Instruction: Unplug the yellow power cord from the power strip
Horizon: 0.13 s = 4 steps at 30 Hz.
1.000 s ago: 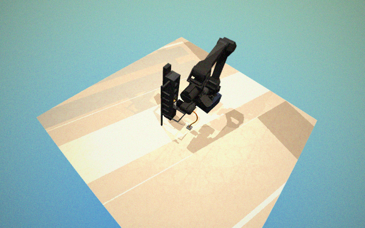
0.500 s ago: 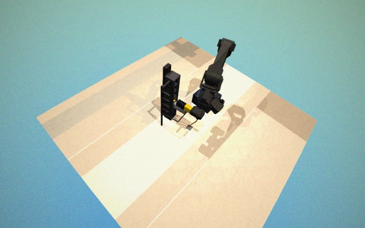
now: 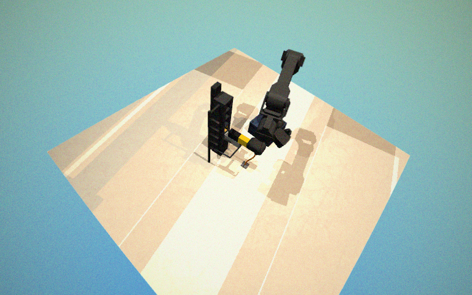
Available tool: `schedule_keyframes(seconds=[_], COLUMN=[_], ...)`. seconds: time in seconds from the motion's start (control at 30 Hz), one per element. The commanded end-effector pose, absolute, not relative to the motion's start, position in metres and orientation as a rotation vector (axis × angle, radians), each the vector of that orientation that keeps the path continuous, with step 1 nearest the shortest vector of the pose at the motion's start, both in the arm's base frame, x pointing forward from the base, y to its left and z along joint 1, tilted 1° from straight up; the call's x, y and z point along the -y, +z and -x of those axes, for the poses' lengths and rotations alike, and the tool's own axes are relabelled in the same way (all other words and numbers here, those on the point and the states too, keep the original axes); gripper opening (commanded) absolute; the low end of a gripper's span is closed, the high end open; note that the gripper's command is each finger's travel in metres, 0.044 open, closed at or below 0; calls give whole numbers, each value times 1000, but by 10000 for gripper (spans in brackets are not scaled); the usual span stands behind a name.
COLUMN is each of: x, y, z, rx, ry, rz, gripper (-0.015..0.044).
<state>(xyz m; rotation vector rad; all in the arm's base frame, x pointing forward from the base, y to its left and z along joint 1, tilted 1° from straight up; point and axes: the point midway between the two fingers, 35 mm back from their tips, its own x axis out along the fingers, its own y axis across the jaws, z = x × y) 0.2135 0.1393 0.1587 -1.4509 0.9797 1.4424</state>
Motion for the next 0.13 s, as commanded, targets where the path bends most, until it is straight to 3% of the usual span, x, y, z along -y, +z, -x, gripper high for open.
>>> schedule_keyframes(seconds=[0.0,0.1], x=[-139,-139], y=[159,159], z=[-213,-213], rx=[-985,-985], ry=[1439,1439], rz=[1449,1449], gripper=[440,440])
